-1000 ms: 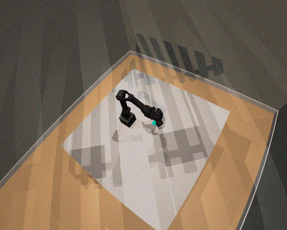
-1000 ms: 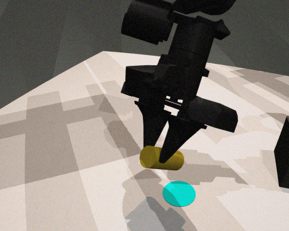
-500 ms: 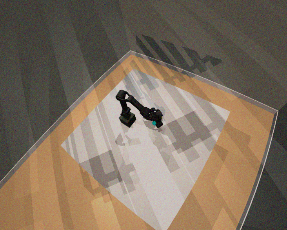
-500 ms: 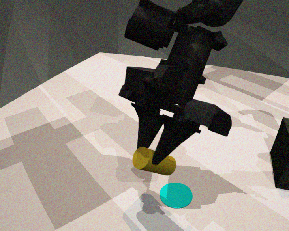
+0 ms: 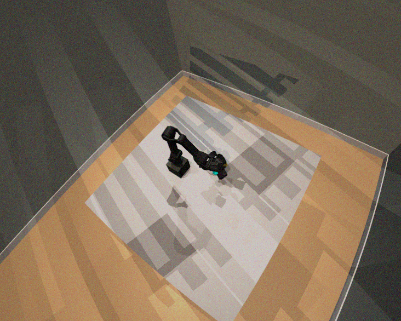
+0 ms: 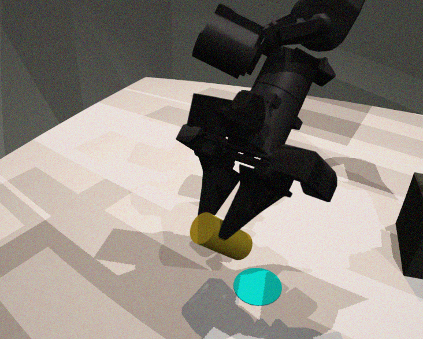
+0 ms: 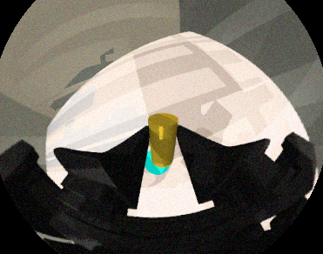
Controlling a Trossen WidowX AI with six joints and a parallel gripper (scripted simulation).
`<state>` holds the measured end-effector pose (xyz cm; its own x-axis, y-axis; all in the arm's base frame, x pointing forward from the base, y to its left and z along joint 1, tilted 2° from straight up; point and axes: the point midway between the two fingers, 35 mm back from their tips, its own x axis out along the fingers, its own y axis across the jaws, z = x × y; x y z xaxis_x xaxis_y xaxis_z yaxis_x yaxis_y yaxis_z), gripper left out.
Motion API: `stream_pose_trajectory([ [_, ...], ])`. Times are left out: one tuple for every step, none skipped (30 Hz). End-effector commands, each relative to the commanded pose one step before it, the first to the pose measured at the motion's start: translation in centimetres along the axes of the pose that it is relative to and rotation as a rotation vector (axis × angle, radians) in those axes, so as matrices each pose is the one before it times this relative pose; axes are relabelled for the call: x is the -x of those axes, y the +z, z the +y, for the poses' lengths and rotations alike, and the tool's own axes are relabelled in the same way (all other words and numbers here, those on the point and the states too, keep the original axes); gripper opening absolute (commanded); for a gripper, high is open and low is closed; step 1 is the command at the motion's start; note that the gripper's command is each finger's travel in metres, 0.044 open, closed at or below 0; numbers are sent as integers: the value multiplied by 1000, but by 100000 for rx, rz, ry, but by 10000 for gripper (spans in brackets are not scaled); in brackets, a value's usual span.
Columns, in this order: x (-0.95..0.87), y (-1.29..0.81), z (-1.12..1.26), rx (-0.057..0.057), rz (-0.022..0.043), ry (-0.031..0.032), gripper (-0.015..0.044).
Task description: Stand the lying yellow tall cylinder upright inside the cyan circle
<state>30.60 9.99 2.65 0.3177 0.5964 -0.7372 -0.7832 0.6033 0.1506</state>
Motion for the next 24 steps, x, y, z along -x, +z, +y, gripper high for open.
stream_pose_trajectory([
  [35,-13,17,449,-2959,765,105],
  [18,-9,-19,12,-704,62,105],
  [19,-9,-18,16,-703,62,105],
  [20,-9,-17,20,-701,61,105],
  [21,-9,-17,23,-700,61,105],
  [22,-9,-16,27,-699,60,105],
  [23,-9,-15,31,-698,59,105],
  [25,-9,-14,34,-696,59,105],
  [26,-9,-13,38,-695,58,105],
  [27,-9,-13,42,-694,58,105],
  [28,-9,-12,45,-693,57,105],
  [29,-9,-11,49,-691,57,105],
  [30,-8,-10,52,-690,56,105],
  [31,-8,-9,56,-688,56,105],
  [32,-8,-9,60,-687,56,105],
  [33,-8,-8,63,-686,55,105],
  [34,-8,-7,67,-684,55,105],
  [36,-8,-6,71,-683,55,105],
  [37,-7,-5,74,-681,54,105],
  [38,-7,-4,78,-680,54,105],
  [39,-7,-3,81,-678,54,105],
  [40,-7,-2,85,-677,53,105],
  [41,-6,-2,88,-675,53,105],
  [42,-6,-1,92,-673,53,105],
])
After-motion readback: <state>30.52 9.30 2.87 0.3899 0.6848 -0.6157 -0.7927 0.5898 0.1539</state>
